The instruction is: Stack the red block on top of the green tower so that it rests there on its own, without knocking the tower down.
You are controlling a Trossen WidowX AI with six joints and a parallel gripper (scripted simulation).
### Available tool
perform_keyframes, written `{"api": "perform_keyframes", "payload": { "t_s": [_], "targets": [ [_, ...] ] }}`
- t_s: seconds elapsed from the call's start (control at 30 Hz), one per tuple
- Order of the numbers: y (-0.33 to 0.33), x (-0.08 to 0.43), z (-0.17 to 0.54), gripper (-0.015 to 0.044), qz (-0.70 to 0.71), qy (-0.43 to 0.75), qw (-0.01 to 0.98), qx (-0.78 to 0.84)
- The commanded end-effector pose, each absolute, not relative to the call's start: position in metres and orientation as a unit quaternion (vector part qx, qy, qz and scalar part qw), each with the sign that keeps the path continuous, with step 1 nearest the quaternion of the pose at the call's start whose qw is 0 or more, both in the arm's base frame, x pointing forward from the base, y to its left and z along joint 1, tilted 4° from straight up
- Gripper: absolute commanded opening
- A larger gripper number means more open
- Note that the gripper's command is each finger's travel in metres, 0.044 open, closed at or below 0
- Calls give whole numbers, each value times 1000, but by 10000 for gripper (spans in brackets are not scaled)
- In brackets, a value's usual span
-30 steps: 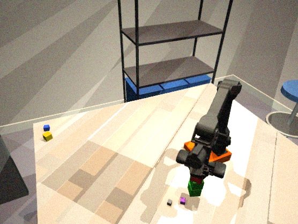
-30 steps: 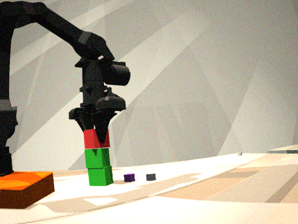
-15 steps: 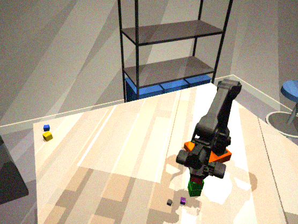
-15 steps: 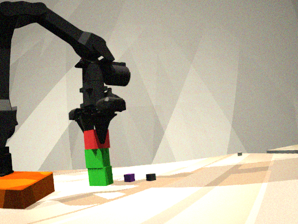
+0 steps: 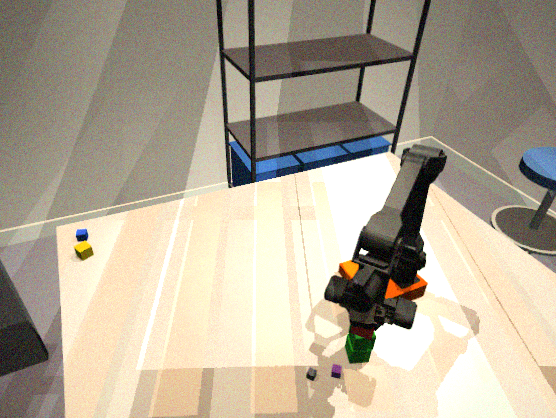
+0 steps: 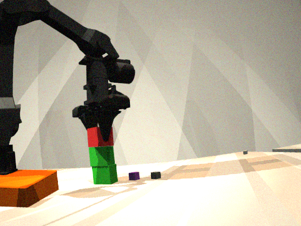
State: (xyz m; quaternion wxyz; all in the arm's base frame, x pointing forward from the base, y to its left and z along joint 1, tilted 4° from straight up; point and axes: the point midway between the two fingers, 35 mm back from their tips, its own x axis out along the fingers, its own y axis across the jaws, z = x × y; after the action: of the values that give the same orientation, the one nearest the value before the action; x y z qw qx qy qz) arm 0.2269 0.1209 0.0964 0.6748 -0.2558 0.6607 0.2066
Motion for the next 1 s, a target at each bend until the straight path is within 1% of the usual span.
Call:
{"api": "perform_keyframes", "payload": {
  "t_s": [0.0, 0.37, 0.97],
  "targets": [
    [121, 227, 96, 157, 207, 661, 675, -256],
    [121, 227, 96, 440, 207, 661, 675, -256],
    [121, 227, 96, 440, 207, 661, 675, -256]
  ]
}}
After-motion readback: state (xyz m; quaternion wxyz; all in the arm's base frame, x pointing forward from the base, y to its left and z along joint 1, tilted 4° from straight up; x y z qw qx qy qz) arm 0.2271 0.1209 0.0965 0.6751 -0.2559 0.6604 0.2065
